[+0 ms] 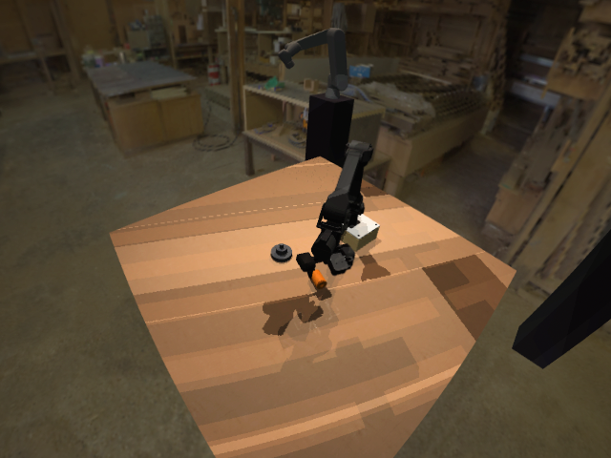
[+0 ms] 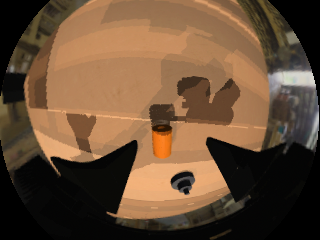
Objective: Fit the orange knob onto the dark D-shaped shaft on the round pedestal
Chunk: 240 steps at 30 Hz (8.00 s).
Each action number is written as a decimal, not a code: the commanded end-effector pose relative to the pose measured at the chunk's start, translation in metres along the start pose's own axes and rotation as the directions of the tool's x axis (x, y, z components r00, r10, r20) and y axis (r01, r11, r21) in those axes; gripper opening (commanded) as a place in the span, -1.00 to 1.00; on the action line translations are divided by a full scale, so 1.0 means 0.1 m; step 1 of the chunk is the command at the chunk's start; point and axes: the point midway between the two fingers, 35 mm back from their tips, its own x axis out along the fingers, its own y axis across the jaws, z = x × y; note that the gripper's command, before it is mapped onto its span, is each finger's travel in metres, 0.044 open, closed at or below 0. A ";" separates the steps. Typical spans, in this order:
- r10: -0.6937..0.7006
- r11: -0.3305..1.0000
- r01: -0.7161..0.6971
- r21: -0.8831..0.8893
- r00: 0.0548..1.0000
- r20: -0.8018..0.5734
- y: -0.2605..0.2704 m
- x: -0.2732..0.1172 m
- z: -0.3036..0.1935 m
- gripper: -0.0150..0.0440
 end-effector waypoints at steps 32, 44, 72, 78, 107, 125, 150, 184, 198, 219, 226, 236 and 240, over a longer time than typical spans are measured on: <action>0.079 0.997 -0.079 0.007 0.997 -0.026 0.10 0.54 -0.20 1.00; 0.079 0.997 -0.079 0.007 0.996 -0.026 0.12 0.73 -0.21 1.00; 0.079 0.997 -0.079 0.007 0.996 -0.027 0.12 0.74 -0.21 0.14; 0.079 0.997 -0.079 0.008 0.997 -0.020 0.12 0.73 -0.22 0.11; 0.065 0.997 -0.078 0.011 0.892 0.447 0.11 0.58 -0.50 0.11; 0.049 0.997 -0.079 0.011 0.722 0.690 0.11 0.56 -0.70 0.11; 0.028 0.997 -0.081 0.011 0.461 0.887 0.12 0.60 -0.93 0.11; 0.029 0.996 -0.084 0.011 0.462 0.887 0.12 0.60 -0.92 0.83; 0.029 0.996 -0.084 0.011 0.463 0.886 0.06 0.33 -0.91 1.00; 0.156 0.987 -0.160 0.005 0.971 0.179 0.07 -0.23 -0.84 1.00; 0.079 0.997 -0.078 0.006 0.996 -0.034 0.03 -0.43 -0.89 1.00; 0.079 0.997 -0.078 0.006 0.996 -0.034 0.03 -0.43 -0.89 1.00; 0.079 0.997 -0.078 0.023 0.996 -0.034 0.03 -0.43 -0.89 1.00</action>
